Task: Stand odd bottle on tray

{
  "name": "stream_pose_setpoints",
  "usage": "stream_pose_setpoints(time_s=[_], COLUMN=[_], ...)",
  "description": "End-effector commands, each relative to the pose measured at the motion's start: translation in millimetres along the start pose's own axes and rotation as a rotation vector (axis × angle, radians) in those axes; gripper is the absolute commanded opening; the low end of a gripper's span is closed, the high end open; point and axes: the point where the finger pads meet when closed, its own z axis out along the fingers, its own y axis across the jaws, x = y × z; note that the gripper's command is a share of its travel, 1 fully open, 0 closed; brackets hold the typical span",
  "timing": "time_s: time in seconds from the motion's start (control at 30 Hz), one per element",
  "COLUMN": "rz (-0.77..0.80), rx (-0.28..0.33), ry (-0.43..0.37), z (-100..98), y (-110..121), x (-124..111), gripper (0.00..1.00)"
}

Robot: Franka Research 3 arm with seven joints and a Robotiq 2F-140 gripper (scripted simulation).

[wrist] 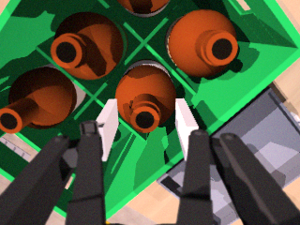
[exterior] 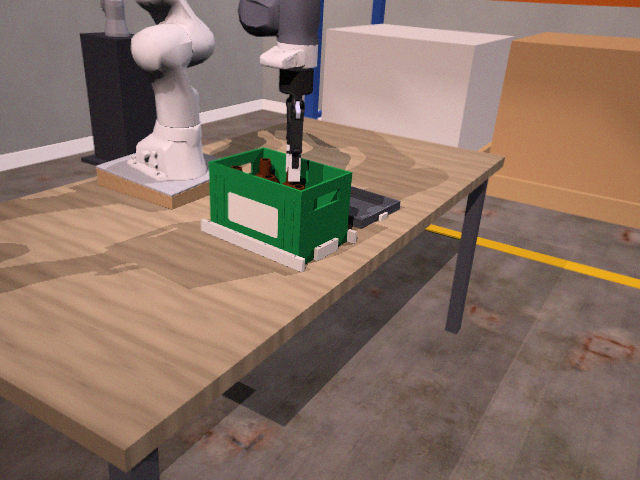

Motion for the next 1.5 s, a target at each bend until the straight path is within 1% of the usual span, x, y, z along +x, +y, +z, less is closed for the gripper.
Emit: stream_pose_setpoints(time_s=[0.0, 1.3, 1.33, 1.47], rz=[-0.001, -0.001, -0.001, -0.001], rx=[0.005, 0.005, 0.005, 0.005], ry=[-0.002, -0.002, -0.002, -0.002], z=[1.3, 1.4, 1.4, 1.4], y=[-2.0, -2.0, -2.0, -2.0], x=[0.6, 0.6, 0.6, 0.6], gripper=[0.44, 0.44, 0.10, 0.10])
